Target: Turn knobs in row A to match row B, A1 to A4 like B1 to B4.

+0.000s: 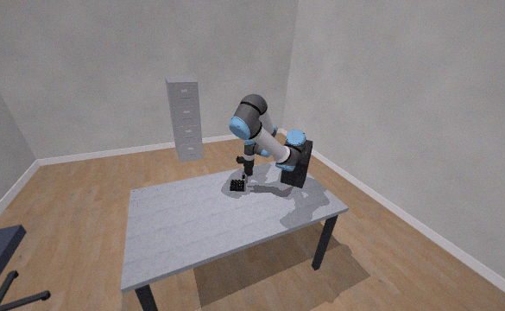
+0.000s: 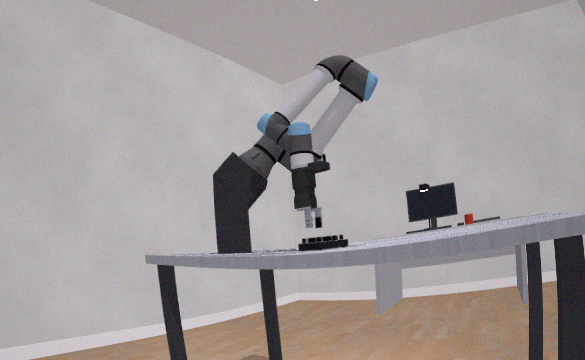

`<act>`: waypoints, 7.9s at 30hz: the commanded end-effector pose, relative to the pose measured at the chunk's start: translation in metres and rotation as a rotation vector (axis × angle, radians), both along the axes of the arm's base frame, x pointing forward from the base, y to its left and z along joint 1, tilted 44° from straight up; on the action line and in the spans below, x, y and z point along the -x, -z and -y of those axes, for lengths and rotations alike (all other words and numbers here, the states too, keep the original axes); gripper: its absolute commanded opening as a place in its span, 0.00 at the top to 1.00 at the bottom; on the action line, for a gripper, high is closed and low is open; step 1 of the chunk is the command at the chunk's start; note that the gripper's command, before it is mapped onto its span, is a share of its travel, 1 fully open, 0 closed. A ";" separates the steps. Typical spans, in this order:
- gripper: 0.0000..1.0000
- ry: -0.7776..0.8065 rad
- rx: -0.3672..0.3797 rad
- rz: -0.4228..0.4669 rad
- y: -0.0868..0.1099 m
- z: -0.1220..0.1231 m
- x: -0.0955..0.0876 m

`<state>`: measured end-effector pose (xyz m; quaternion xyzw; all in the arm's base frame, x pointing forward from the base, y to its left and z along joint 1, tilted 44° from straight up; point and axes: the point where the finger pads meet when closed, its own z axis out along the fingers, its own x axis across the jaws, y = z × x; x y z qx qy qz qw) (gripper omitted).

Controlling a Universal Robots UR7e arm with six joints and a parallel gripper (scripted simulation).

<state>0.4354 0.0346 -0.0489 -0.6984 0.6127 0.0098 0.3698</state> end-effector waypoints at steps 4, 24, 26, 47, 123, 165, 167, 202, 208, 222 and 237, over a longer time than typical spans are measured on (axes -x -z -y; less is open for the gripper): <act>0.00 -0.154 0.086 0.110 -0.006 -0.002 -0.005; 0.00 -0.519 0.308 0.377 -0.017 -0.007 -0.012; 0.00 -0.552 0.328 0.401 -0.018 -0.007 -0.012; 0.00 -0.930 0.557 0.677 -0.027 -0.010 -0.016; 0.00 -1.954 1.179 1.433 -0.044 0.003 -0.034; 0.54 -1.954 1.180 1.433 -0.044 0.003 -0.034; 0.54 -1.954 1.179 1.434 -0.043 0.003 -0.034; 0.54 -1.955 1.179 1.434 -0.021 -0.013 -0.048; 0.54 -1.955 1.179 1.433 -0.017 -0.016 -0.050; 0.54 -1.954 1.177 1.434 -0.012 -0.021 -0.053; 0.54 -1.954 1.179 1.433 -0.012 -0.020 -0.053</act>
